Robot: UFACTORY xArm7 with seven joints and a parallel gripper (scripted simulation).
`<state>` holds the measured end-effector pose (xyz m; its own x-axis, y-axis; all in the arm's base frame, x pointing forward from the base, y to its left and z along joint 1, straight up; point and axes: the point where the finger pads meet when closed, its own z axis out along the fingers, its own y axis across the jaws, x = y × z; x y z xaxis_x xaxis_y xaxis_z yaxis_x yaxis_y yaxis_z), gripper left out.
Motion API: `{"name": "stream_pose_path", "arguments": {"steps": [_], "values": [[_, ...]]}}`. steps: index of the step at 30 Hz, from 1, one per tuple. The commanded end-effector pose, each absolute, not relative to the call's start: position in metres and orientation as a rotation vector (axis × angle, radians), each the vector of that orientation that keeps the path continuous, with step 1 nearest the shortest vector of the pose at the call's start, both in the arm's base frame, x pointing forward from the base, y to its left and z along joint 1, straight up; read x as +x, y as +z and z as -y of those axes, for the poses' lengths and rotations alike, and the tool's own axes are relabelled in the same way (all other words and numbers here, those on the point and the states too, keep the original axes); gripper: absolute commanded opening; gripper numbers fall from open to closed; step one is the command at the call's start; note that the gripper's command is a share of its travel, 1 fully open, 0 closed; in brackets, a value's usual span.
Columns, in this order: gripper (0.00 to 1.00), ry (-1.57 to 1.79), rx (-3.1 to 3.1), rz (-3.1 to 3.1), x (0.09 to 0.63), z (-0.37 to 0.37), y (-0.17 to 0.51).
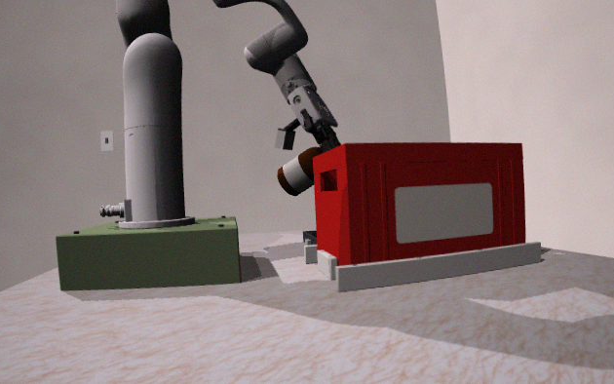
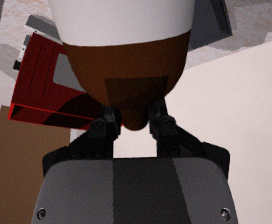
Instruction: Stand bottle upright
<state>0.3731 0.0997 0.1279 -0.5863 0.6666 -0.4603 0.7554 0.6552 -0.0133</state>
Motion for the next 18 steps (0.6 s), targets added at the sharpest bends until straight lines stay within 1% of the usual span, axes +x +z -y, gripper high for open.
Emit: {"name": "stream_pose_path", "arguments": {"steps": [1,18], "values": [[0.0,-0.292,1.111,-2.439,0.3745,-0.1003,0.1294],[0.0,-0.301,1.097,-2.411,0.3748,-0.1008,0.13]]}}
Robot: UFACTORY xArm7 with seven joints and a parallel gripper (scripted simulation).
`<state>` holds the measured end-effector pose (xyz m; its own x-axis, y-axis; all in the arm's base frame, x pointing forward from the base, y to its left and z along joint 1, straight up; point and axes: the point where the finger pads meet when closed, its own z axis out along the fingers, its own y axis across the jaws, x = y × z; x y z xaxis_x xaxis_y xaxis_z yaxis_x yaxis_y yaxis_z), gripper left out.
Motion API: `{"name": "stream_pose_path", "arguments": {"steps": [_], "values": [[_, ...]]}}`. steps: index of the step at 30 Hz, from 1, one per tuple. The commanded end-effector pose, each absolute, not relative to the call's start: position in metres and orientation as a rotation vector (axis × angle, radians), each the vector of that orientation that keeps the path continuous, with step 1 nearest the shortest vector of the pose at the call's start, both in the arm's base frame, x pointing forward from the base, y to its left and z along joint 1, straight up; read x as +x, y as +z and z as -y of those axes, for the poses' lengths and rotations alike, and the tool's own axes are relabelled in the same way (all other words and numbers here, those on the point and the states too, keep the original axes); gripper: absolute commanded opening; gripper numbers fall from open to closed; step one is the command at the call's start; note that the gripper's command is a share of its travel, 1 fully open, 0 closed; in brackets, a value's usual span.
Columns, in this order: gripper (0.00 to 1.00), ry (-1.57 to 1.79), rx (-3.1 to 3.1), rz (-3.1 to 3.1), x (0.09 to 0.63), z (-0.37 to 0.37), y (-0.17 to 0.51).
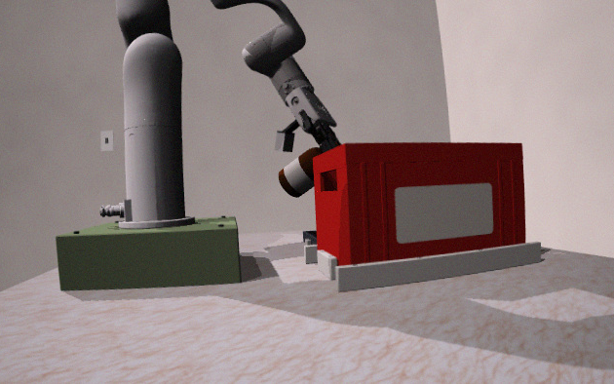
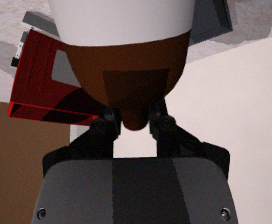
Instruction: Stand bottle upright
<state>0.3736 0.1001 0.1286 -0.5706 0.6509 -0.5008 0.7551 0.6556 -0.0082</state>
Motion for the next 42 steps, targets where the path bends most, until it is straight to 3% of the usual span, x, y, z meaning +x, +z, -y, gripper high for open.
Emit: {"name": "stream_pose_path", "arguments": {"steps": [1,42], "values": [[0.0,-0.301,1.097,-2.411,0.3748,-0.1008,0.13],[0.0,-0.372,1.043,-2.292,0.3733,-0.1011,0.1298]]}}
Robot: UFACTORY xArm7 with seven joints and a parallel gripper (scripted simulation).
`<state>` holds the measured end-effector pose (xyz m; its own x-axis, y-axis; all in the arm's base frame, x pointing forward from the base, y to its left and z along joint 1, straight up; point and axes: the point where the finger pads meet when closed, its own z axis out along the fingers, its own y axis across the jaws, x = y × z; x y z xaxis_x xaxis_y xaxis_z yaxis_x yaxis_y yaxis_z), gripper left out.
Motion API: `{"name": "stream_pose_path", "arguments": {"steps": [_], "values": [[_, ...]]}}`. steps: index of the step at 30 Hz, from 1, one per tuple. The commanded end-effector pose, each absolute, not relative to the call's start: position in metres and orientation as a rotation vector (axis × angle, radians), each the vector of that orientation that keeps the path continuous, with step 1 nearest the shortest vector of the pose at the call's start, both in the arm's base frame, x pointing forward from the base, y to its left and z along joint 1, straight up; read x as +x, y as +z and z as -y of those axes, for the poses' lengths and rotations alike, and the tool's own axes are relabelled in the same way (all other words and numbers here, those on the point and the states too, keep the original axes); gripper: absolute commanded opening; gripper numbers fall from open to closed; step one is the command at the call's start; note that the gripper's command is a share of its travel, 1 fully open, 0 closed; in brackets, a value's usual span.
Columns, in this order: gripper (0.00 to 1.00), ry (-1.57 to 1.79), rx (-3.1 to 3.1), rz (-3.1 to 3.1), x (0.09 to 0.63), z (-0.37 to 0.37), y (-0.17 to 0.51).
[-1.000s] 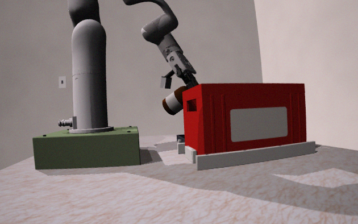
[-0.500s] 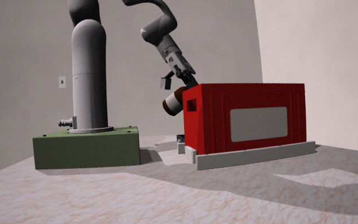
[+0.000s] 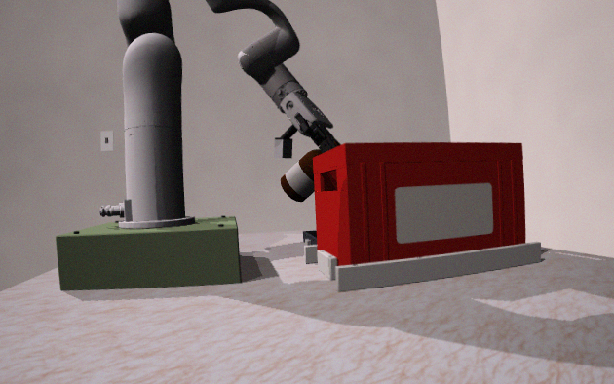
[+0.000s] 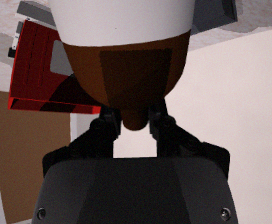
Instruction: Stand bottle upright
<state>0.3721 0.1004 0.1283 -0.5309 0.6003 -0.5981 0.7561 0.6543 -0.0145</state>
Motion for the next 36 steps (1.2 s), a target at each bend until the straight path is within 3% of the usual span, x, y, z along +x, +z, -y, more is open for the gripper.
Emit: {"name": "stream_pose_path", "arguments": {"steps": [1,36], "values": [[0.0,-0.373,1.04,-2.286,0.3733,-0.1012,0.1299],[0.0,-0.386,1.024,-2.251,0.3736,-0.1017,0.1305]]}}
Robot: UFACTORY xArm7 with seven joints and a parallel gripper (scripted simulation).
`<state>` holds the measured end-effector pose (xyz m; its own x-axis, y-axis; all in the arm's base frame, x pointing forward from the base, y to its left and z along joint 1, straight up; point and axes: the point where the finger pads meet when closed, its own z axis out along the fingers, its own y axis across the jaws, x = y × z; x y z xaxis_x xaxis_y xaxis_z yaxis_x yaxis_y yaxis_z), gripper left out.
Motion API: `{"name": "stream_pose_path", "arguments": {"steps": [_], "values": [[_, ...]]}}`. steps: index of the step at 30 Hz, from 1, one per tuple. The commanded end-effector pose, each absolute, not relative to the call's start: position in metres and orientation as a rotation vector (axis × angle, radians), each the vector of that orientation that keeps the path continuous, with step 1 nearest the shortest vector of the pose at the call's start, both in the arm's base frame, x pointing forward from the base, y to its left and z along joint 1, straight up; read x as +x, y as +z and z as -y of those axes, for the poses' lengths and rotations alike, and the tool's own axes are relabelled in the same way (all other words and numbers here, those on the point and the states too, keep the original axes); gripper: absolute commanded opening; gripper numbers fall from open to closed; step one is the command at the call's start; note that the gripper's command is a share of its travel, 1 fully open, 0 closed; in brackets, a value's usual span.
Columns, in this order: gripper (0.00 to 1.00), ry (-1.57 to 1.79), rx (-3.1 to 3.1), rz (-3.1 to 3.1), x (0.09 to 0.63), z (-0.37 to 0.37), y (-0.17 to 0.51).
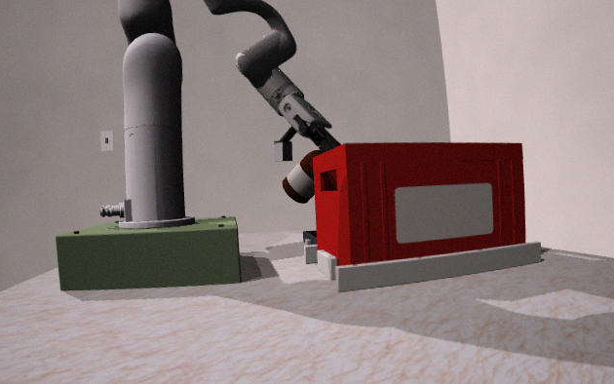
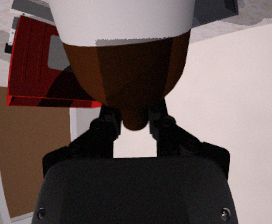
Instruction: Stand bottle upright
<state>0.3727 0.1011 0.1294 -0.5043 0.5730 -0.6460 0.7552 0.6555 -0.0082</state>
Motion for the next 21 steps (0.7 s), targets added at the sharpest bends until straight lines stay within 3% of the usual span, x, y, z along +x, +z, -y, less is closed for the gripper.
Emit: {"name": "stream_pose_path", "arguments": {"steps": [1,21], "values": [[0.0,-0.387,1.023,-2.249,0.3735,-0.1017,0.1304],[0.0,-0.44,0.98,-2.153,0.3722,-0.1016,0.1298]]}}
